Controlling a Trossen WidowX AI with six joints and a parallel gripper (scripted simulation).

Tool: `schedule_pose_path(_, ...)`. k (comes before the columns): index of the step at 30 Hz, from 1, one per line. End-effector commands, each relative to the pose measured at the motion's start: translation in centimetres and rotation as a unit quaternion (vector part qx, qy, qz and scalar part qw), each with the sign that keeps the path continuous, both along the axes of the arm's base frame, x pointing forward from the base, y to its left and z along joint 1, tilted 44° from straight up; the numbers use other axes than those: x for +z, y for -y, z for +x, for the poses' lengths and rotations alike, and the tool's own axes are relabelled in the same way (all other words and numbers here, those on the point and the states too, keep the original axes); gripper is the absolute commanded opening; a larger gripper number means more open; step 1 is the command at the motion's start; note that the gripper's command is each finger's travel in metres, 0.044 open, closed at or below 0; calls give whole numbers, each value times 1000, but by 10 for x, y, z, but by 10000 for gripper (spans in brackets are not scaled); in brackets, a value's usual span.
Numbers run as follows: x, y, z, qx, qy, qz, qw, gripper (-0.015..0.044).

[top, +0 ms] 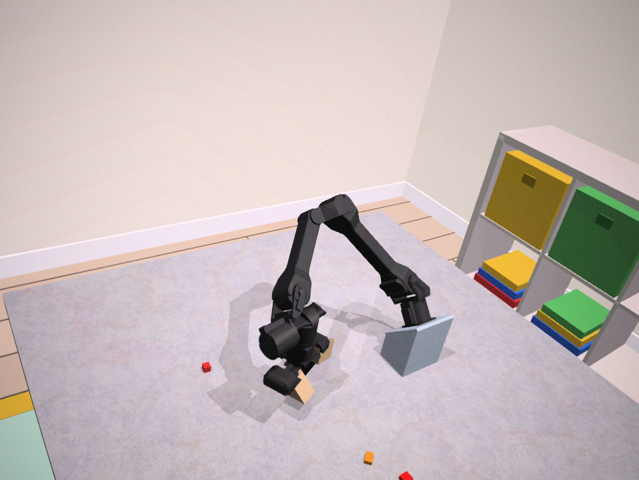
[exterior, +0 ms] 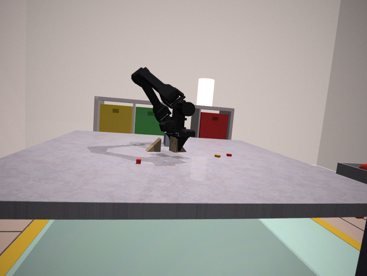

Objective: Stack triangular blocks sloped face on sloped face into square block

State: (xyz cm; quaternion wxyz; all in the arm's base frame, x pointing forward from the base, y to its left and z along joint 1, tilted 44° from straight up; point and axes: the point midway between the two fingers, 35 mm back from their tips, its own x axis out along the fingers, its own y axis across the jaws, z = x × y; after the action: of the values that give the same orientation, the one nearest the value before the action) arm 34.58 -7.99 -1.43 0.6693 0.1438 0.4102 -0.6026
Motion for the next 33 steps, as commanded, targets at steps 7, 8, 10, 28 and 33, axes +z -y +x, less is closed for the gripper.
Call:
schedule_pose_path(7,-1,0,0,-96,92,-6,991,0)
schedule_pose_path(8,-1,0,-1,-107,103,-6,989,0)
schedule_pose_path(10,-1,-1,-1,-131,125,-8,983,0)
schedule_pose_path(28,-1,-1,-1,-161,154,-11,975,0)
schedule_pose_path(33,-1,-1,-1,-161,154,-11,975,0)
